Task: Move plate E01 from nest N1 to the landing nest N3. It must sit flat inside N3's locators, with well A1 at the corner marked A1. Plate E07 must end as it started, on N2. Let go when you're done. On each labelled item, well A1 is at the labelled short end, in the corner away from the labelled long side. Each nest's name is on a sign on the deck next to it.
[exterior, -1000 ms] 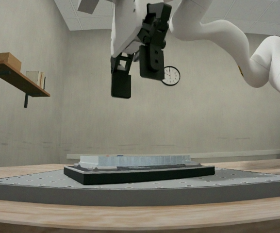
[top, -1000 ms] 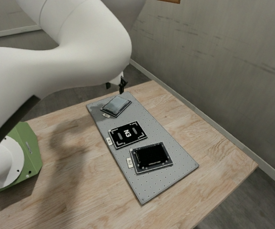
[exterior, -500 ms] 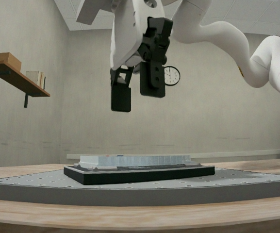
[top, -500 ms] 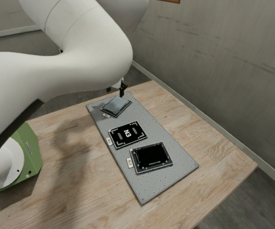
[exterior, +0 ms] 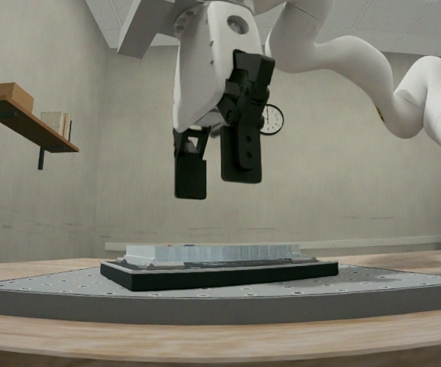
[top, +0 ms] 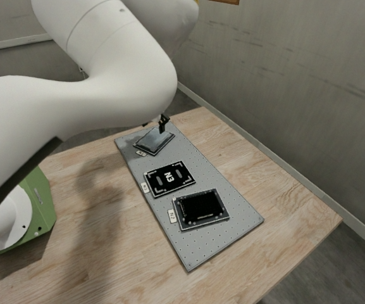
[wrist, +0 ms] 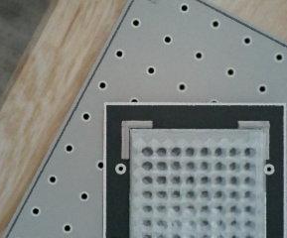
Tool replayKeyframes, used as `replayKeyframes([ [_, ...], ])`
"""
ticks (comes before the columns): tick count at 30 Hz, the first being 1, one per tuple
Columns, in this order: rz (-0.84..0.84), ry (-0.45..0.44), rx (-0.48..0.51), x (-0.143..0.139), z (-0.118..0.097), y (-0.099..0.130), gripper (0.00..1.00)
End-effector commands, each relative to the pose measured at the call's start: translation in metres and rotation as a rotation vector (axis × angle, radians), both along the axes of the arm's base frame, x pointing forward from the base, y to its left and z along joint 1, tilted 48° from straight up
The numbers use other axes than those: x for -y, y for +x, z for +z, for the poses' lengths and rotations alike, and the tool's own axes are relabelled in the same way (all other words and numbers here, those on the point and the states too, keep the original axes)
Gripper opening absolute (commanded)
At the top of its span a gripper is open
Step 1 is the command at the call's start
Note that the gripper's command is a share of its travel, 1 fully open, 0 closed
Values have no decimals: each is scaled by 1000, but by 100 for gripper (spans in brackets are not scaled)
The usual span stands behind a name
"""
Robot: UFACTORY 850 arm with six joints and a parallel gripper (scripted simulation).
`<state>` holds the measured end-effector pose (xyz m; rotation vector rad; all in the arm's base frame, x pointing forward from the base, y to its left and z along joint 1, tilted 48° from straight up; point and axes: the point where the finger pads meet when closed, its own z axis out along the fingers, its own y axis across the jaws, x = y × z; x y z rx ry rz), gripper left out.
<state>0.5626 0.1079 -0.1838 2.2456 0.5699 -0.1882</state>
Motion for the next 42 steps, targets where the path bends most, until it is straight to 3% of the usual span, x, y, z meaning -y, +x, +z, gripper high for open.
replayKeyframes([
  [1,1,1,2,4,-4,1,100],
  [17,1,1,2,21,-20,3,100],
  [42,1,1,2,26,-24,3,100],
])
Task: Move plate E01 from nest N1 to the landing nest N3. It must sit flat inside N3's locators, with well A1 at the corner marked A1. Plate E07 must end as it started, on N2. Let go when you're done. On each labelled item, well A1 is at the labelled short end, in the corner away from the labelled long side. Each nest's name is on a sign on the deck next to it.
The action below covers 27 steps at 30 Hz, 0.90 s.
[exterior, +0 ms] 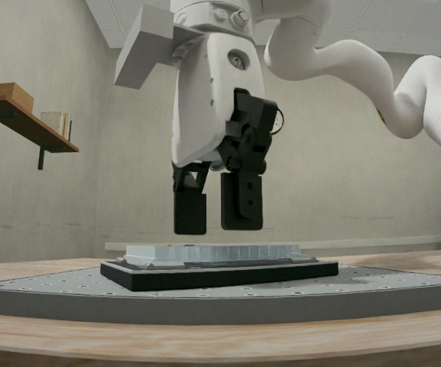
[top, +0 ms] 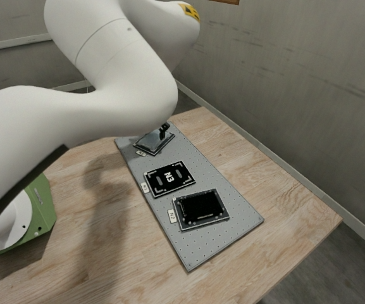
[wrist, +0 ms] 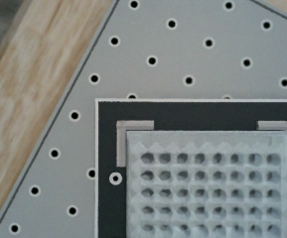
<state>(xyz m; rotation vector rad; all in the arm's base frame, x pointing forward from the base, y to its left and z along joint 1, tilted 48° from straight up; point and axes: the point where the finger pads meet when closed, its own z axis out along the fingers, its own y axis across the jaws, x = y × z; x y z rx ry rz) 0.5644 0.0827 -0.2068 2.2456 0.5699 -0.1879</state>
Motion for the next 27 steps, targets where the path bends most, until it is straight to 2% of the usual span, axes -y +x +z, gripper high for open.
replayKeyframes([
  [1,1,1,2,1,-2,1,100],
  [27,1,1,2,11,-10,2,100],
])
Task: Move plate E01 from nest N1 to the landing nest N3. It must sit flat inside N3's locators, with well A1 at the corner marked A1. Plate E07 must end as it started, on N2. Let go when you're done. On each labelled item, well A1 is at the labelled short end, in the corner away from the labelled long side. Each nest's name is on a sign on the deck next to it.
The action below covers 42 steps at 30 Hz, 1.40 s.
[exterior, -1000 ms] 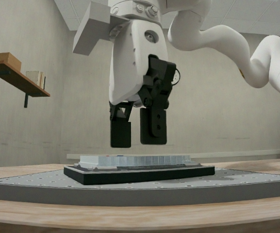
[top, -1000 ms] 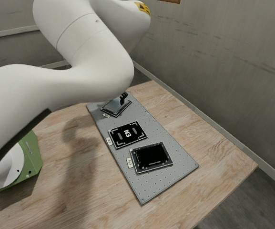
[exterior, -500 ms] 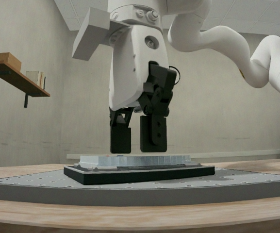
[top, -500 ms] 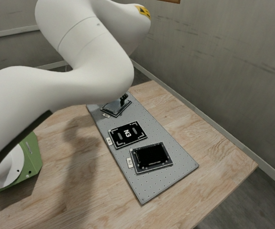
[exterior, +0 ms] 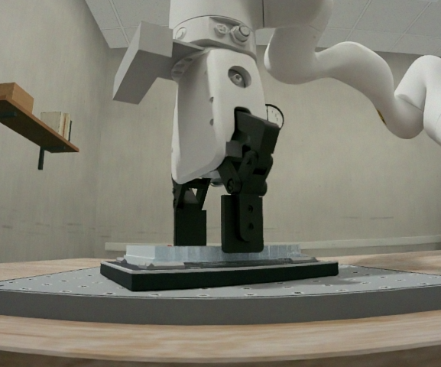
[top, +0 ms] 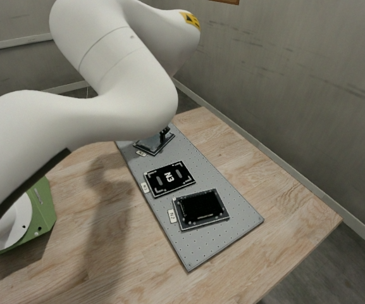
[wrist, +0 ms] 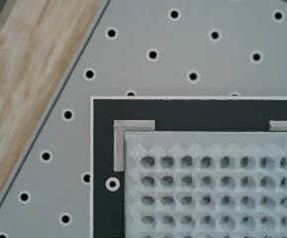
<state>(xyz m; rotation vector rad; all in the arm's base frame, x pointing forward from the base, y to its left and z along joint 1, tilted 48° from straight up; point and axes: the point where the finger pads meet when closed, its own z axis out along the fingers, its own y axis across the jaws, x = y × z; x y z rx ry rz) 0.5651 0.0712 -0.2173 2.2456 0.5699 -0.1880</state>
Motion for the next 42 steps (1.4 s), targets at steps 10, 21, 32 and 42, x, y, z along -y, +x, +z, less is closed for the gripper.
replayKeyframes([
  [10,1,1,2,-1,0,1,100],
  [21,1,1,2,-1,1,1,0],
  [32,1,1,2,-1,1,1,0],
  [42,1,1,2,-1,1,1,0],
])
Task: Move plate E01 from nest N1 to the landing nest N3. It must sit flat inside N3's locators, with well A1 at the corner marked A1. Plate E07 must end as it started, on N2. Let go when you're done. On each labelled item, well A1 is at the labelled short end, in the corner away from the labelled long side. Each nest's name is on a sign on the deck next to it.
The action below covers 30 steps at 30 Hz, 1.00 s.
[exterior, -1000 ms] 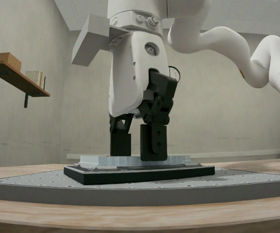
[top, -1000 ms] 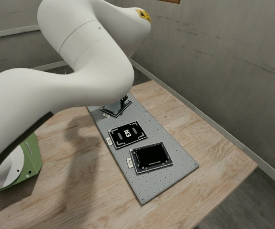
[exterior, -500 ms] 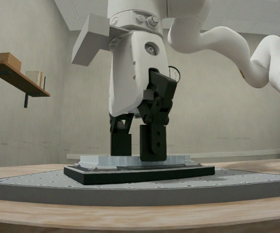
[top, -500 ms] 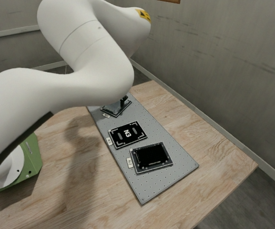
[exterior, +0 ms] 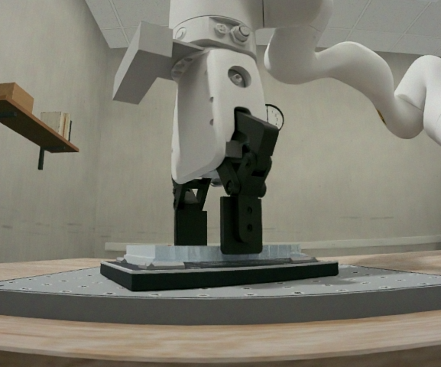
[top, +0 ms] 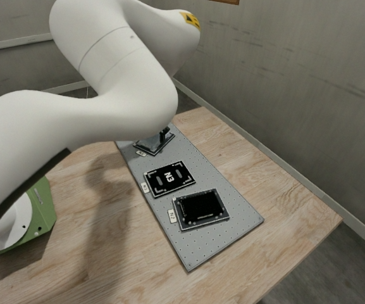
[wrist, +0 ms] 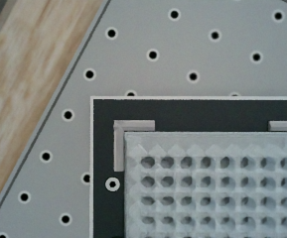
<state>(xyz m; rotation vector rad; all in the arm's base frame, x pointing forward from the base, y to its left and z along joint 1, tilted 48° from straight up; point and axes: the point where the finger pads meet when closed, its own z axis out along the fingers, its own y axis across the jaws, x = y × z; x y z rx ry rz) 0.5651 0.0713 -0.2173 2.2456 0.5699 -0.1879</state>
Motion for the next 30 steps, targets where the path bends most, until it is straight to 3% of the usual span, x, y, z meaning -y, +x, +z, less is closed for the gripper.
replayKeyframes([
  [1,1,1,2,-1,1,1,0],
  [30,1,1,2,-4,3,1,0],
])
